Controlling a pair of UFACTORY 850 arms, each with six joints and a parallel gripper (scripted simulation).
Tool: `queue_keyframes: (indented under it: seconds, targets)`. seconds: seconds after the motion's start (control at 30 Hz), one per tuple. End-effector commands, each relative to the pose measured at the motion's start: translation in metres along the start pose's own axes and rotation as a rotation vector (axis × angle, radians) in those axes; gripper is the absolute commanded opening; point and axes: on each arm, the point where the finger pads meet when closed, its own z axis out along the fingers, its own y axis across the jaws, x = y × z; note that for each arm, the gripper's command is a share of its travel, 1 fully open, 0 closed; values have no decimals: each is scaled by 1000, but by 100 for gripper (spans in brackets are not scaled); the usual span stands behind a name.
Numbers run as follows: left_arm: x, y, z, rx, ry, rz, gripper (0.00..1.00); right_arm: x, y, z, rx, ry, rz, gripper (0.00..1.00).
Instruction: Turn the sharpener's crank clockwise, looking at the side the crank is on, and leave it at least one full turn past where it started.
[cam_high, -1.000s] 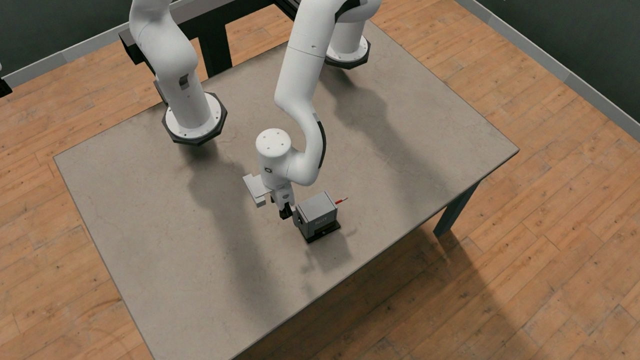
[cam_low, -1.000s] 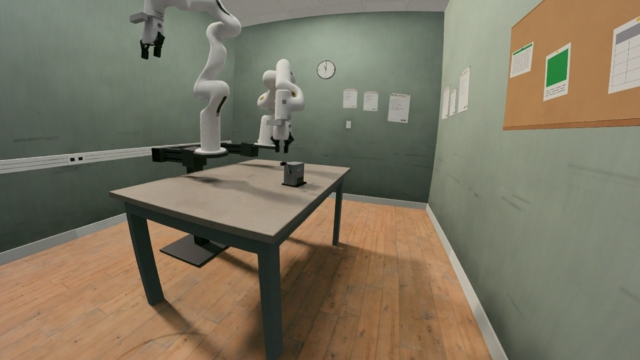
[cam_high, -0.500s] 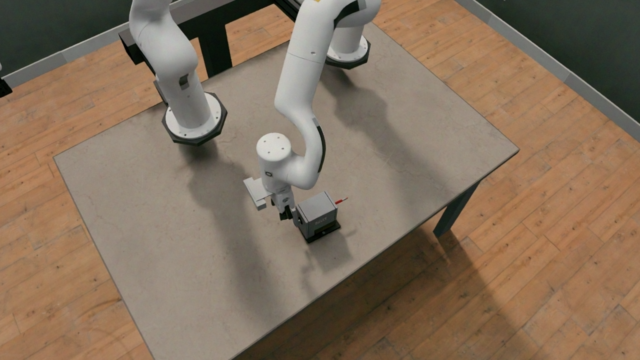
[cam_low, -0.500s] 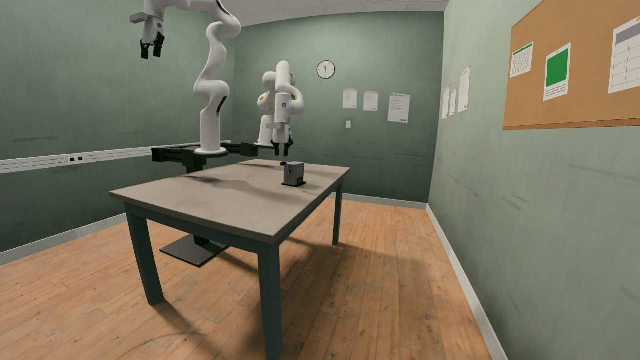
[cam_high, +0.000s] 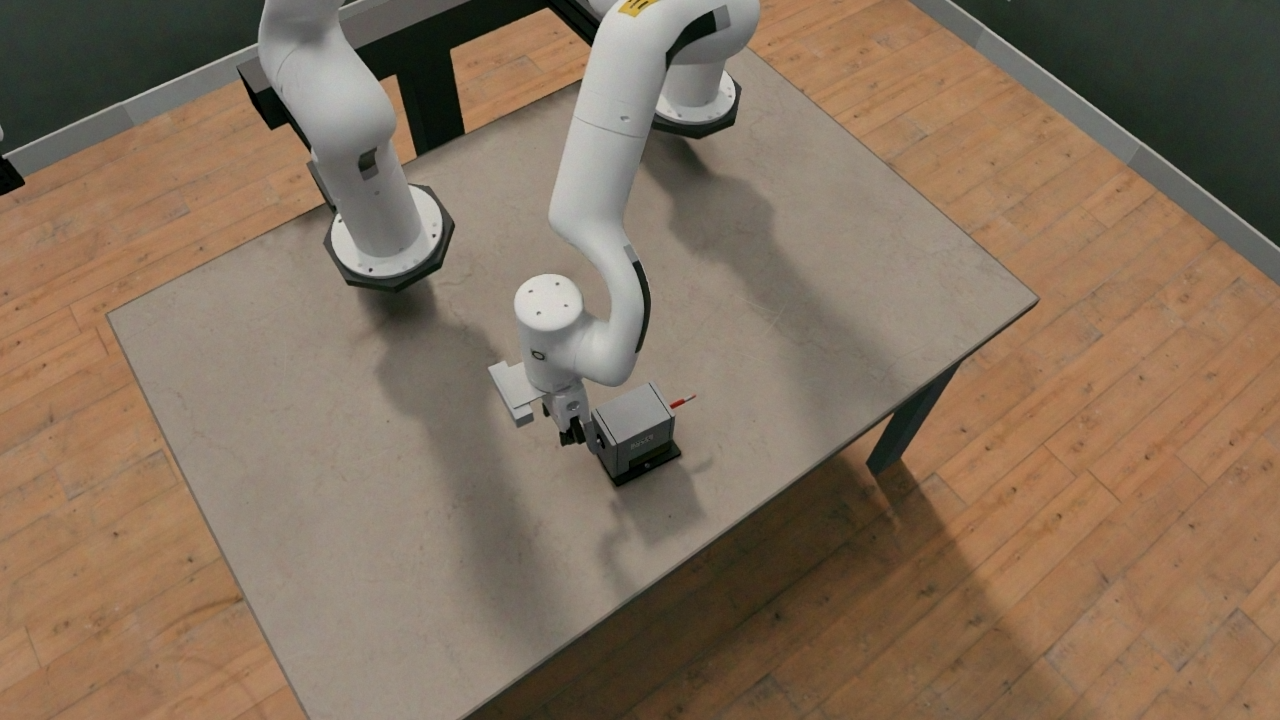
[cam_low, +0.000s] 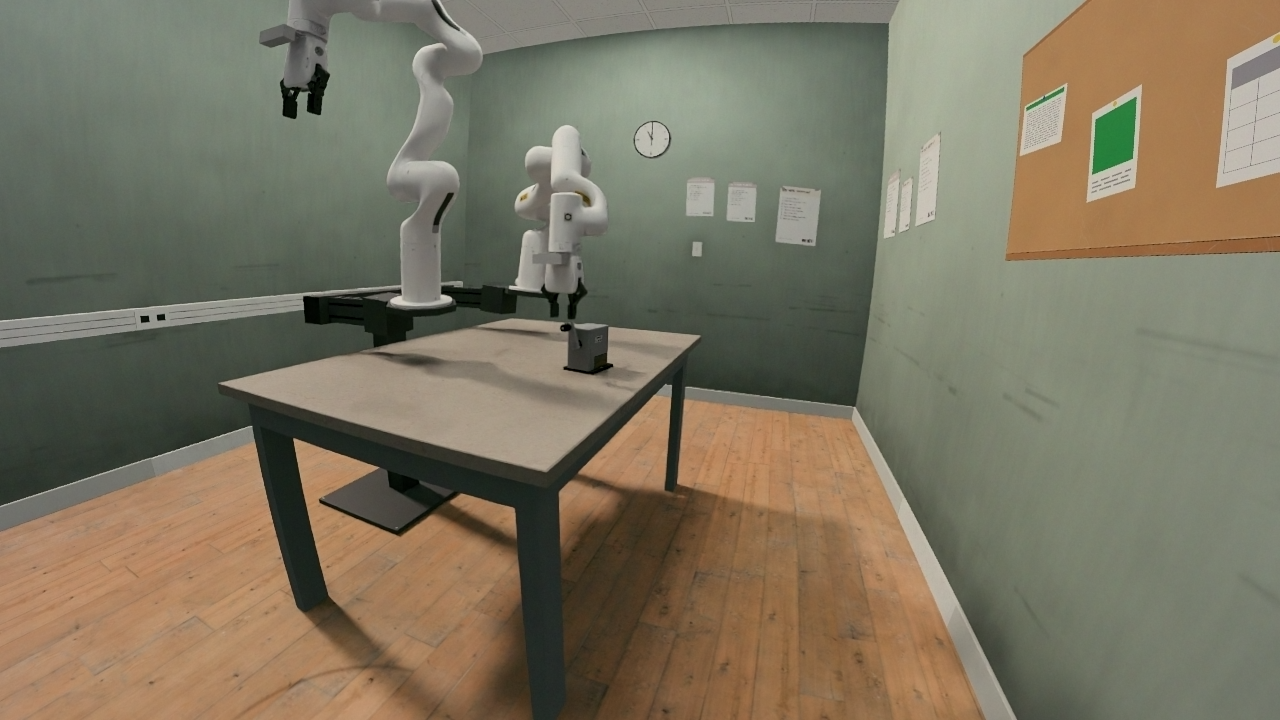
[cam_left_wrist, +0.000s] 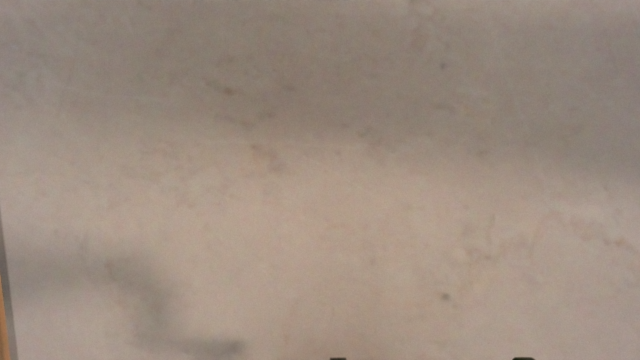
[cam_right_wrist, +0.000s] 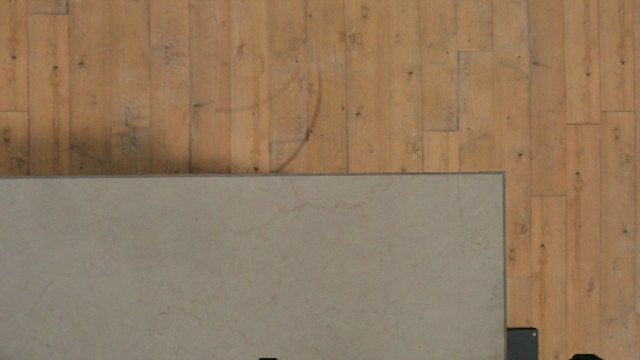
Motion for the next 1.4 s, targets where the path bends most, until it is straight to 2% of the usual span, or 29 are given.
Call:
queue_keyframes:
  seconds: [0.0, 1.37]
  targets:
    - [1, -1, 2, 2, 2, 0, 55, 0, 0, -1, 0, 2, 0, 100]
    - [1, -1, 9, 2, 2, 0, 55, 0, 0, -1, 0, 2, 0, 100]
